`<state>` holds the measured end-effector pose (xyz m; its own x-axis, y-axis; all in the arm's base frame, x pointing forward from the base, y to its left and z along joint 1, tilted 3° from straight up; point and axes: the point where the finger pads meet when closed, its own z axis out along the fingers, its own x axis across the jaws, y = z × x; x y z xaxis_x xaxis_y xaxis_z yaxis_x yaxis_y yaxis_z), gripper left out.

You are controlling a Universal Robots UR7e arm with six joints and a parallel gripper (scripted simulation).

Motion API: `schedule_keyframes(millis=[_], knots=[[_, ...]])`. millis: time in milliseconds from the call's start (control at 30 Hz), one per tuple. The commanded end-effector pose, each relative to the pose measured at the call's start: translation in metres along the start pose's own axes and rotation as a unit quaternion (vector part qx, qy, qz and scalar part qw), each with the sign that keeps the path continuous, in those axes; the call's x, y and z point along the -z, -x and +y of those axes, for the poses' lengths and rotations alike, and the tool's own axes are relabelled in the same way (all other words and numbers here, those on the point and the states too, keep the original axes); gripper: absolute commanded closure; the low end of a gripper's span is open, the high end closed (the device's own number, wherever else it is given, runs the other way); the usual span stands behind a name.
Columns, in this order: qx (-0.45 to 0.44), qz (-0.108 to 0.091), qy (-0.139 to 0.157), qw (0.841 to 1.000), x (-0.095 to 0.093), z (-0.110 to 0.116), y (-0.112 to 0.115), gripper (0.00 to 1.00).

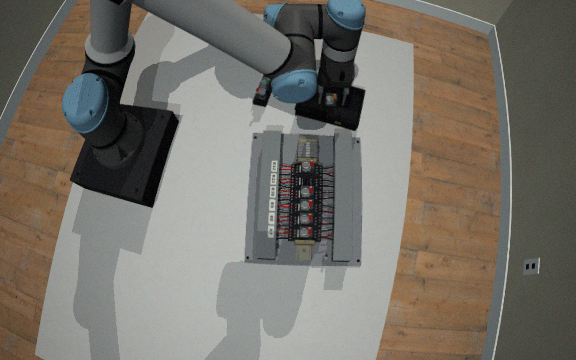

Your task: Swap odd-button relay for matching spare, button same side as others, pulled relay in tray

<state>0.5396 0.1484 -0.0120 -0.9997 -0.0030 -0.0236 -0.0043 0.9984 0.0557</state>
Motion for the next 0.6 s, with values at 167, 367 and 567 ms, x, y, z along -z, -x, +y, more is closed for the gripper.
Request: schedule_keyframes(millis=[167,367,567], knots=[[0.000,-0.001,0.000,1.000,0.0013,0.0000,0.0004,0.00],[0.000,-0.001,0.000,1.000,0.0053,0.0000,0.0004,0.00],[0.000,-0.001,0.000,1.000,0.0053,0.0000,0.0004,0.00]])
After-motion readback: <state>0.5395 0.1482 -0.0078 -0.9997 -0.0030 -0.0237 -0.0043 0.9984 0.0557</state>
